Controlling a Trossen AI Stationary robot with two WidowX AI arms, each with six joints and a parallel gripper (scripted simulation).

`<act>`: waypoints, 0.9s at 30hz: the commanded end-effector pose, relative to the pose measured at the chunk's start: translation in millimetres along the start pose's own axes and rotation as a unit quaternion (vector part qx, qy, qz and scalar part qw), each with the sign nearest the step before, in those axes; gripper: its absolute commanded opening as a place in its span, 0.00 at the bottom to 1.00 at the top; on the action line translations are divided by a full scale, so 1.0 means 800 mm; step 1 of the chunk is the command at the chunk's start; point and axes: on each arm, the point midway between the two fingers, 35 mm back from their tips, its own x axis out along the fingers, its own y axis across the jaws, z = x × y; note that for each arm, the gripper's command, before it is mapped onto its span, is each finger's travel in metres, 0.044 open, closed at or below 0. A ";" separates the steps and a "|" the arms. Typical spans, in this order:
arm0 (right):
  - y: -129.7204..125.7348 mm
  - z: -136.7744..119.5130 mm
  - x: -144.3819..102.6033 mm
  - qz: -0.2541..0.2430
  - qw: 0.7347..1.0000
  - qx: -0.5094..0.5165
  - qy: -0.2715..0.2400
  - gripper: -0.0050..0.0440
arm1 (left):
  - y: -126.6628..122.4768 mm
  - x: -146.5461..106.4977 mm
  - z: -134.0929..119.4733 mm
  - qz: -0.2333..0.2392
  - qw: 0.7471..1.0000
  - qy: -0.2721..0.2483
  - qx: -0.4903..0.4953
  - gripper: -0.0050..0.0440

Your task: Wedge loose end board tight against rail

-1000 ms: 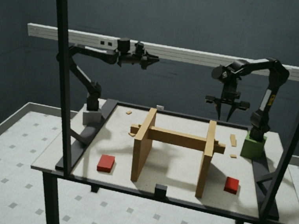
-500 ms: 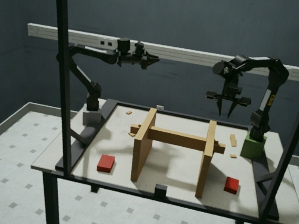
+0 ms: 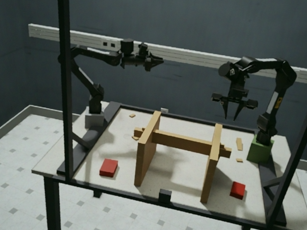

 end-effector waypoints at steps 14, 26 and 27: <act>-0.001 0.007 -0.009 -0.009 1.000 -0.008 -0.007 0.10 | 0.001 -0.002 0.006 0.000 1.000 -0.007 -0.002 0.46; -0.001 0.007 -0.009 -0.009 1.000 -0.008 -0.007 0.10 | 0.001 -0.002 0.006 0.000 1.000 -0.007 -0.002 0.46; -0.001 0.007 -0.009 -0.009 1.000 -0.008 -0.007 0.10 | 0.001 -0.002 0.006 0.000 1.000 -0.007 -0.002 0.46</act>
